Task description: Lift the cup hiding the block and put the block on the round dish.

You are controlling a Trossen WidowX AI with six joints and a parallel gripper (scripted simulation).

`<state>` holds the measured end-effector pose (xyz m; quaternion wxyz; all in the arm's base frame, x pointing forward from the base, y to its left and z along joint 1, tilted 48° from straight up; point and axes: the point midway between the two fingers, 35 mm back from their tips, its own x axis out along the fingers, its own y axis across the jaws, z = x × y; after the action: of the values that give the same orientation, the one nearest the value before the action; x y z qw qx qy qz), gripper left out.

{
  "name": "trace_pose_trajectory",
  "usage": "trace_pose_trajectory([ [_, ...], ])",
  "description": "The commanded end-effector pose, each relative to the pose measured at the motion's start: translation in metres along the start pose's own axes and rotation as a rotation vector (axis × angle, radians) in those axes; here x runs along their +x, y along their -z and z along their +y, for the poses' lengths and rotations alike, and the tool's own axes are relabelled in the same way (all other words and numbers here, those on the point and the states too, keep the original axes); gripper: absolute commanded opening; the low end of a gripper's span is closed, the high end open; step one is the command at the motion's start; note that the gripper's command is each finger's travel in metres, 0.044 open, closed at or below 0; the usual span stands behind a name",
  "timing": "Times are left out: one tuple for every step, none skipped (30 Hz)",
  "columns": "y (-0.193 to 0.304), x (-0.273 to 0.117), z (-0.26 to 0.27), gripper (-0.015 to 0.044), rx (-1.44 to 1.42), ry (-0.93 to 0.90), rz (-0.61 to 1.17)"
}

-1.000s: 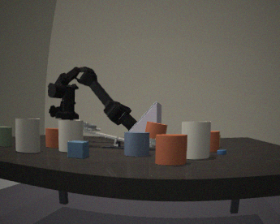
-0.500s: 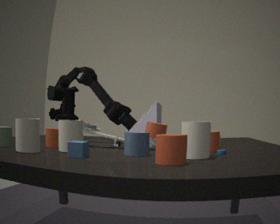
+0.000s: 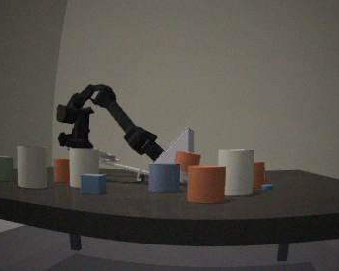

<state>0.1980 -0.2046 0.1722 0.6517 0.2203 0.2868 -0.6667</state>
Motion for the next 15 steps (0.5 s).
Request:
trace_pose_trajectory([
  [0.002, -0.009, 0.006, 0.044, -0.015, -0.03, 0.001],
  [0.002, -0.01, 0.006, 0.044, -0.014, -0.027, 0.002],
  [0.002, -0.012, 0.005, 0.044, -0.012, -0.024, 0.004],
  [0.002, -0.016, 0.004, 0.044, -0.009, -0.018, 0.007],
  [0.002, -0.023, 0.003, 0.044, -0.004, -0.005, 0.011],
  [0.001, -0.034, 0.0, 0.044, 0.004, 0.014, 0.015],
  [0.0, -0.044, -0.004, 0.044, 0.011, 0.031, 0.015],
  [0.0, -0.05, -0.006, 0.044, 0.014, 0.041, 0.014],
  [-0.001, -0.051, -0.006, 0.044, 0.015, 0.044, 0.014],
  [-0.001, -0.051, -0.006, 0.044, 0.015, 0.044, 0.014],
  [-0.001, -0.051, -0.006, 0.044, 0.015, 0.044, 0.014],
  [-0.001, -0.051, -0.006, 0.044, 0.015, 0.044, 0.014],
  [-0.001, -0.051, -0.006, 0.044, 0.015, 0.044, 0.014],
  [-0.001, -0.053, -0.006, 0.044, 0.015, 0.043, 0.014],
  [-0.001, -0.059, -0.006, 0.044, 0.014, 0.041, 0.014],
])
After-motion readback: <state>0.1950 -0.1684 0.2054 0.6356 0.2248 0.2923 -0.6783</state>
